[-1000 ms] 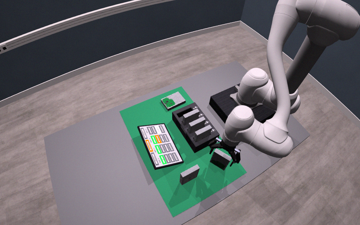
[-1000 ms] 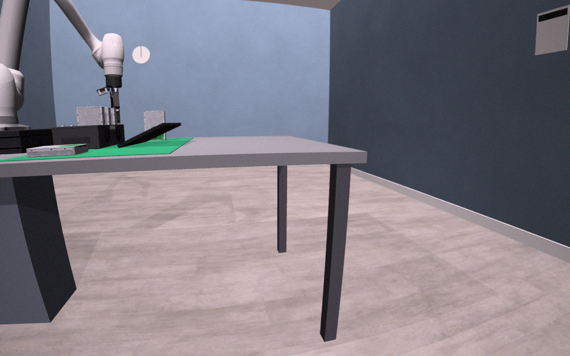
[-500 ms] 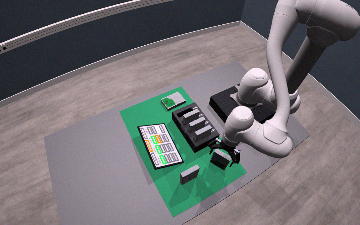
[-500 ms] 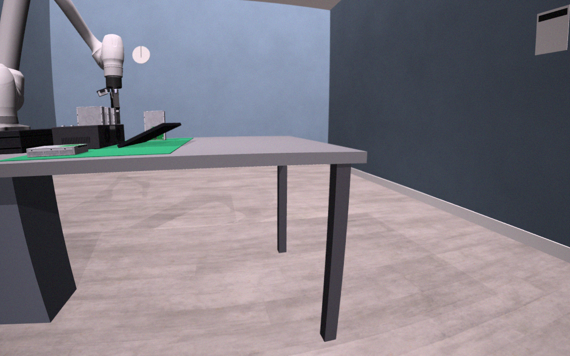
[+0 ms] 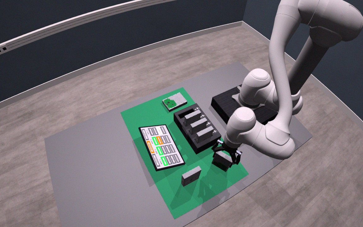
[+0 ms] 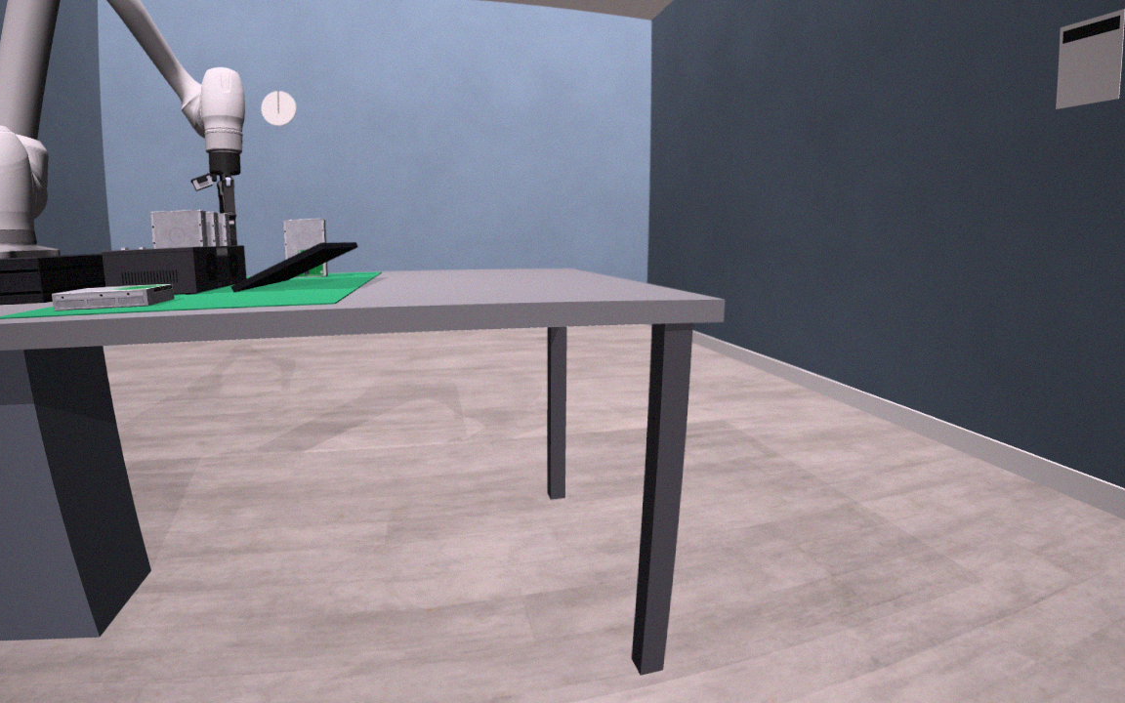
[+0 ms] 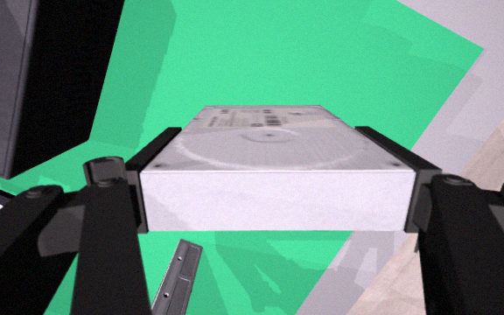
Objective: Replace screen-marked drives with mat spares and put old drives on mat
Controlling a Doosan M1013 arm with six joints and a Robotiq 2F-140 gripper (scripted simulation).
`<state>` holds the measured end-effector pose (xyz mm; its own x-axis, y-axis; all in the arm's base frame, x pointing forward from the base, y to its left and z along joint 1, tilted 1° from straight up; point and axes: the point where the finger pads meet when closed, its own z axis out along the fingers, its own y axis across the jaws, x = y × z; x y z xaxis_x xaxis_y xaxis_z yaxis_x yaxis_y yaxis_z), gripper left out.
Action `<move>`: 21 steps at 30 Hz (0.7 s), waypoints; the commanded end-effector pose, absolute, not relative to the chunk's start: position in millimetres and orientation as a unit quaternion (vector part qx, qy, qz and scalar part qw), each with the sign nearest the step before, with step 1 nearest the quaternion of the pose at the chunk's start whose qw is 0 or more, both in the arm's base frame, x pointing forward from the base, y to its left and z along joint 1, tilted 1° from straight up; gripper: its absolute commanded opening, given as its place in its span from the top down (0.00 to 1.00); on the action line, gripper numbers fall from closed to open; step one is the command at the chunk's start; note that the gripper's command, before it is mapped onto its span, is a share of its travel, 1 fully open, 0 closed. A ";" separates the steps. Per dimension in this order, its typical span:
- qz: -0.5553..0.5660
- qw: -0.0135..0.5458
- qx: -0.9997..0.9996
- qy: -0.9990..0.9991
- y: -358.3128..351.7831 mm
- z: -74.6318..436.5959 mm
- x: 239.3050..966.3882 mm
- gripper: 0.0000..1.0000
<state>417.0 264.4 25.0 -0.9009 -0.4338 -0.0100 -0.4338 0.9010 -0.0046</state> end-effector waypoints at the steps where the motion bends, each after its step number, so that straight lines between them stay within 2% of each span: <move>1: -0.001 0.006 -0.222 0.975 264.8 25.9 417.5 0.27; 21: -0.001 0.006 -0.222 0.975 264.8 27.6 417.4 0.29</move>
